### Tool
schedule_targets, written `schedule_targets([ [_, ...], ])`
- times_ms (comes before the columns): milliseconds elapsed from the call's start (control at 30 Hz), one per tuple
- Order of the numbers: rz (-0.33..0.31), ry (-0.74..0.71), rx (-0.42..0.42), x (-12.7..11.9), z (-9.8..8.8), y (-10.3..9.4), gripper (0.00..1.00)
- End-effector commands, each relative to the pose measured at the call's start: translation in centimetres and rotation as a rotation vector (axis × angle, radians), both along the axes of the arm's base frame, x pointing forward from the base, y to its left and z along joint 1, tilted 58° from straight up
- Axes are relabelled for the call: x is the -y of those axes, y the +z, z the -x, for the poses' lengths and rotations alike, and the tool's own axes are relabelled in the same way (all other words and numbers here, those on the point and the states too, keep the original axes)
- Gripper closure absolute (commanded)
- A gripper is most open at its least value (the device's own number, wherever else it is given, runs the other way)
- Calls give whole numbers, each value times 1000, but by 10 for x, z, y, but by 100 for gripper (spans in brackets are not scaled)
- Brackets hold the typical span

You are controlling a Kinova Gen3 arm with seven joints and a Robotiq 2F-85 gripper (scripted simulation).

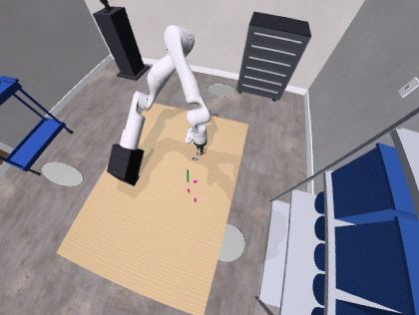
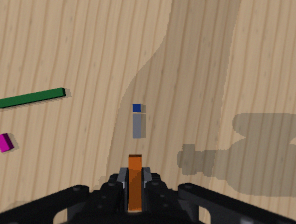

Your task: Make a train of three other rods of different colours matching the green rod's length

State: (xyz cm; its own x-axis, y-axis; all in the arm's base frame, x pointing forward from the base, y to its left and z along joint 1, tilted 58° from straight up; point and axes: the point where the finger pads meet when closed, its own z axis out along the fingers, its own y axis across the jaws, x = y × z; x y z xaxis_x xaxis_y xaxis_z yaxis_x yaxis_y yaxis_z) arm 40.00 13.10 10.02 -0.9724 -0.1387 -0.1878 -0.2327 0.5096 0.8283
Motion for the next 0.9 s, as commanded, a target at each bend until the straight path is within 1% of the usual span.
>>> schedule_targets([
  [0, 5, 1, 4, 0, -1, 1, 95],
  [500, 5, 1, 4, -2, -1, 0, 95],
  [867, 5, 1, 4, -29, 0, -17, 95],
])
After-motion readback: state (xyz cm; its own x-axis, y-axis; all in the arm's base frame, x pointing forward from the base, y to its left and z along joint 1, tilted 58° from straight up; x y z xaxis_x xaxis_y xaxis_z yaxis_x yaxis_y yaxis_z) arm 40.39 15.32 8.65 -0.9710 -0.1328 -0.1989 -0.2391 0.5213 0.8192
